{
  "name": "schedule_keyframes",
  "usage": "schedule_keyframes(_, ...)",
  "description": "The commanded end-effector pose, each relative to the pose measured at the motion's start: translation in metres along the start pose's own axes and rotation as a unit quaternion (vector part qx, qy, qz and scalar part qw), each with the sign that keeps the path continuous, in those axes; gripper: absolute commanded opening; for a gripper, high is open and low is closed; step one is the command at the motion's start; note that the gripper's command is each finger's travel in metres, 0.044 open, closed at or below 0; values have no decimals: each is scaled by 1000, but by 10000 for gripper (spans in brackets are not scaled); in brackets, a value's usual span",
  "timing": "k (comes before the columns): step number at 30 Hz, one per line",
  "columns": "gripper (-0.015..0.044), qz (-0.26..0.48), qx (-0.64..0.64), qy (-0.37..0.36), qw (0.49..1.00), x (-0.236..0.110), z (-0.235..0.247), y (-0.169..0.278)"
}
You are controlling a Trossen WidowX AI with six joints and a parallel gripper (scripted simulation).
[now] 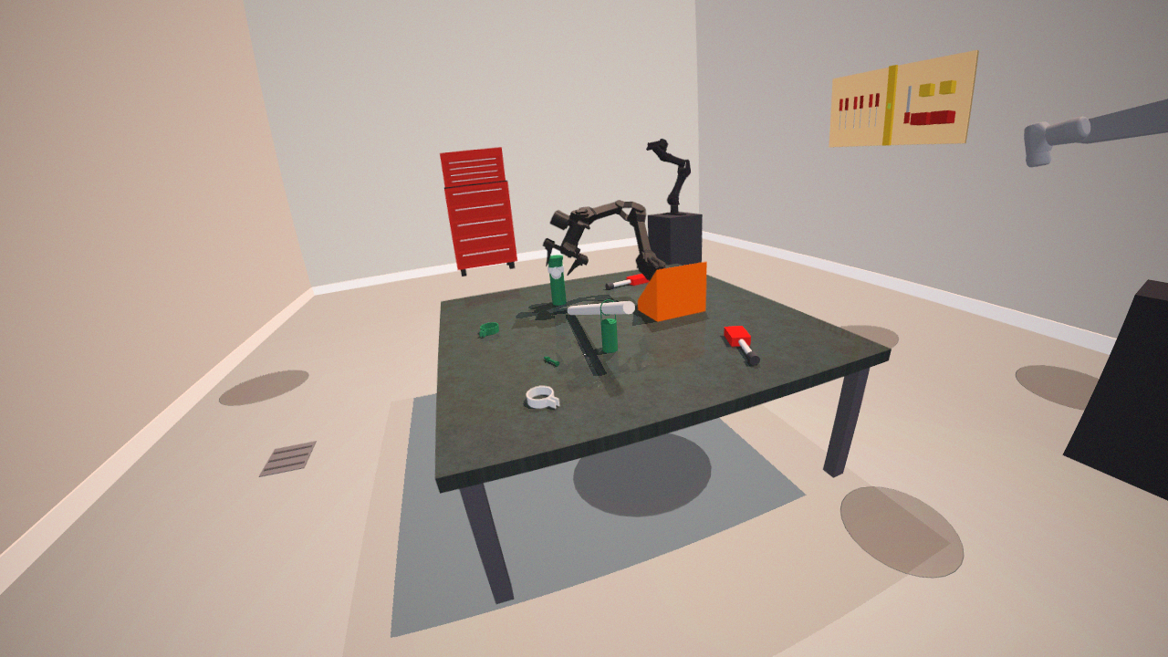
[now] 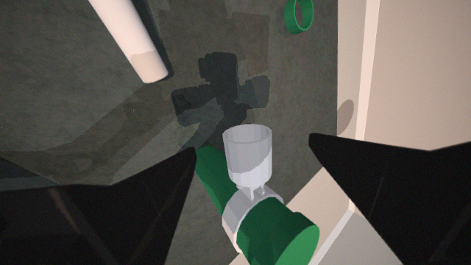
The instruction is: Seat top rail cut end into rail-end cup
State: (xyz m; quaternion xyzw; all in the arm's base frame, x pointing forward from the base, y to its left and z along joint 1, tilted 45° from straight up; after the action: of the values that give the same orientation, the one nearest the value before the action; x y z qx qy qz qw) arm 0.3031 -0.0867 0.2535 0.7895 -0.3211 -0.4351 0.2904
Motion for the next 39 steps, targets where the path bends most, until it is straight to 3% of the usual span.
schedule_keyframes(1, 440, -2, -4, -2, 1000, 7, 1, -2)
schedule_keyframes(27, 440, 2, -5, 1, 1000, 47, 3, 1)
schedule_keyframes(39, 125, 2, -5, 1, 1000, 47, 3, 1)
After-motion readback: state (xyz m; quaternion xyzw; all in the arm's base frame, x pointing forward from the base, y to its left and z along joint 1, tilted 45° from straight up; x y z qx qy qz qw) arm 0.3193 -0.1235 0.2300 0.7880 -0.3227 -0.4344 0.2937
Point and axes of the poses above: the point midway between the two fingers, 35 mm back from their tips, its own x axis out along the fingers, its own z axis across the jaws, y = z × x, the point moved 4 cm from there along -x, back along the fingers, and after that the axes turned 8 degrees about -x, right-handed, at the moved point
